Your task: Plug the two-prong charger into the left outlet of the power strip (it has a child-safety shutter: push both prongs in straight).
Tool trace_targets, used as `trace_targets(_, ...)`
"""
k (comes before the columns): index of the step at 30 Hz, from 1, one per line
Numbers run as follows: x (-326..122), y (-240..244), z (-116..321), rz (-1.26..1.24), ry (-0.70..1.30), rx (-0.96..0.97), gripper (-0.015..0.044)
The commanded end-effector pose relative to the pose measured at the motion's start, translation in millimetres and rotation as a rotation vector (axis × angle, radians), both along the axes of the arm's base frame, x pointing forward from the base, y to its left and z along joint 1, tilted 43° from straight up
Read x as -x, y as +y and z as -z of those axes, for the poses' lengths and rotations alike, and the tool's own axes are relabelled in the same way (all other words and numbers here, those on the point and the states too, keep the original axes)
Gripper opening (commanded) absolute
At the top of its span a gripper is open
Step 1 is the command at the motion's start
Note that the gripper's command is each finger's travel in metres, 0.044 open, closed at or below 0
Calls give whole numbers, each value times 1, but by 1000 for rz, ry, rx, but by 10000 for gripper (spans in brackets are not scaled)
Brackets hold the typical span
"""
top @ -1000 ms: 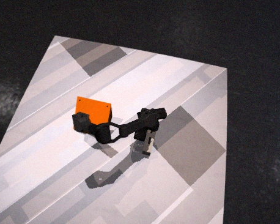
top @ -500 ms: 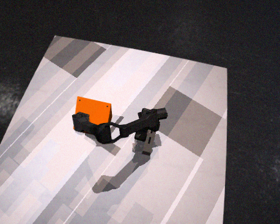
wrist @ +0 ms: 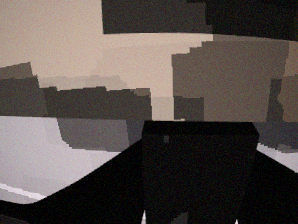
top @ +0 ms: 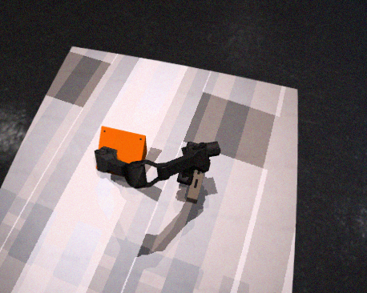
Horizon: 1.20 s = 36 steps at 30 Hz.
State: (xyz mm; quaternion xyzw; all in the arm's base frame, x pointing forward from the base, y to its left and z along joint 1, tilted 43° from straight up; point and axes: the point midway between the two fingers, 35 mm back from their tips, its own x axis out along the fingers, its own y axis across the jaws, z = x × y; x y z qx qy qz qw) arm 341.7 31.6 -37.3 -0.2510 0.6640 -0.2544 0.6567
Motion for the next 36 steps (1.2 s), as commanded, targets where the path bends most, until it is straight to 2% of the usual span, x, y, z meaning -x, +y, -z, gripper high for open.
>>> trace_targets(1,-3,0,-1,-4,-1,2,0)
trace_targets(36,-14,0,-2,-4,-2,2,0)
